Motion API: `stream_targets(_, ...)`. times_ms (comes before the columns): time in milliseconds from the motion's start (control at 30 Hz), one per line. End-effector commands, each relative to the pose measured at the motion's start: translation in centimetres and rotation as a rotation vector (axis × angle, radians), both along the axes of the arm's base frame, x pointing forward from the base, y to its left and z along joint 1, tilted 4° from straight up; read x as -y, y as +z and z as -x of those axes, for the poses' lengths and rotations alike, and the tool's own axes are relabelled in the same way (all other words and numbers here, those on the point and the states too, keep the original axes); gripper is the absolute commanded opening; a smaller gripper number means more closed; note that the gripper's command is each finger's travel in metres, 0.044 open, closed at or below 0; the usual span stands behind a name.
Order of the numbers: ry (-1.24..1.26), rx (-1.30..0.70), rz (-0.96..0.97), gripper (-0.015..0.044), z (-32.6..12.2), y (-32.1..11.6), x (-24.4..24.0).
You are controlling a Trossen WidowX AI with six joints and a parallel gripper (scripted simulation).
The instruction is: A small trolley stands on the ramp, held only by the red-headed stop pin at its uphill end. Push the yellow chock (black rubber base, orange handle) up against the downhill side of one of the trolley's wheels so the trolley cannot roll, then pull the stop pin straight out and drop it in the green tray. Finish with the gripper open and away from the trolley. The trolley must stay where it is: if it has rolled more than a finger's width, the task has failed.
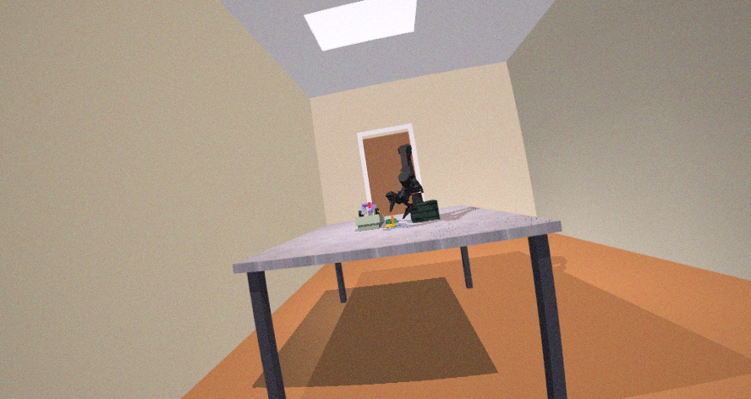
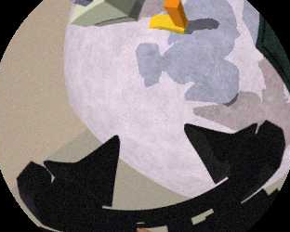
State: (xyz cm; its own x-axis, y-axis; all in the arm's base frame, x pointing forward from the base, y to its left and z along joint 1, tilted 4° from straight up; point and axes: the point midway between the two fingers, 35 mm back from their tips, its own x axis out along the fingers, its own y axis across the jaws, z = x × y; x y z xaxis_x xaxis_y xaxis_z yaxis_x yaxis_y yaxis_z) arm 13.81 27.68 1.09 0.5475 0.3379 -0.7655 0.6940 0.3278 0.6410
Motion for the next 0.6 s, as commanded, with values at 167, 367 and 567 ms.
stream_targets(167,0.143,0.038,0.144,0.0243,-0.8,0.1,0.7)
stream_targets(367,0.342,0.076,0.326,0.0190,-1.7,0.4,1.8)
stream_targets(567,0.552,0.102,0.494,0.0190,-2.5,0.7,2.9)
